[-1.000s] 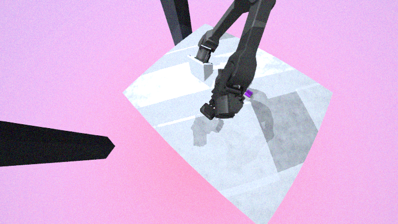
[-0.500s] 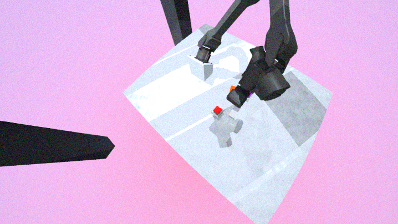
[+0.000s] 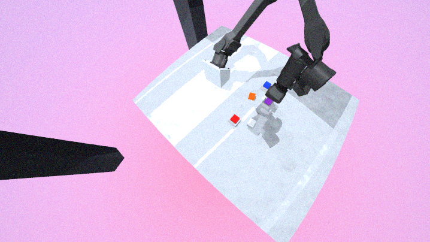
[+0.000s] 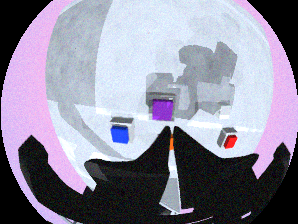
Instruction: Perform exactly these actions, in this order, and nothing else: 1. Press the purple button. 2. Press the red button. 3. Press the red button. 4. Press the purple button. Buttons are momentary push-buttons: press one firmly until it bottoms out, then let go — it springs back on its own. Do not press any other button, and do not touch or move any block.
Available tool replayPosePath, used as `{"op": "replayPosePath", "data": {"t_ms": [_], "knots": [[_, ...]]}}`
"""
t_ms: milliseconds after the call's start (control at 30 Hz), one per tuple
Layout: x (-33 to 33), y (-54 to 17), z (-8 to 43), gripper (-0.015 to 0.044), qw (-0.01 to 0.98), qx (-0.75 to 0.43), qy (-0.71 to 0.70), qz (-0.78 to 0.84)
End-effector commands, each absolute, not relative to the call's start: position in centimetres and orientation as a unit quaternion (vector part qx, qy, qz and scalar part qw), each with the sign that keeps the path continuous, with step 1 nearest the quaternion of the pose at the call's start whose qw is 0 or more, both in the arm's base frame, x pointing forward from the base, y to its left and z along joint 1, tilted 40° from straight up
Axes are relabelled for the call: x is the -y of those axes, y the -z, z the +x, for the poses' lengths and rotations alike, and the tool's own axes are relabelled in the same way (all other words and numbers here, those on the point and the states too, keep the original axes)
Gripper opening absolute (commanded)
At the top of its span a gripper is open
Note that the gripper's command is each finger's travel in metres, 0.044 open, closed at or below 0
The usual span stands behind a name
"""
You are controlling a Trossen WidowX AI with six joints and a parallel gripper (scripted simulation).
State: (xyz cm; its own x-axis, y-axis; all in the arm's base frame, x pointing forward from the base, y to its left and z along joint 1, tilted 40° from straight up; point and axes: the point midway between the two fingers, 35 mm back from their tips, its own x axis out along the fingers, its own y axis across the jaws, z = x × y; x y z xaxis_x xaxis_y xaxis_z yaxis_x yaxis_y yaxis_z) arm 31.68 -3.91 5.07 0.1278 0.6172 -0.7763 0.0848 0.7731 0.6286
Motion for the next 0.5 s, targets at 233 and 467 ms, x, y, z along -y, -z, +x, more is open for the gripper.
{"op": "replayPosePath", "data": {"t_ms": [233,467], "knots": [[0.3,-1.6,31.5,0.002,0.686,-0.64,-0.197,0.283],[-0.4,-0.8,31.7,0.002,0.686,-0.64,-0.197,0.283]]}}
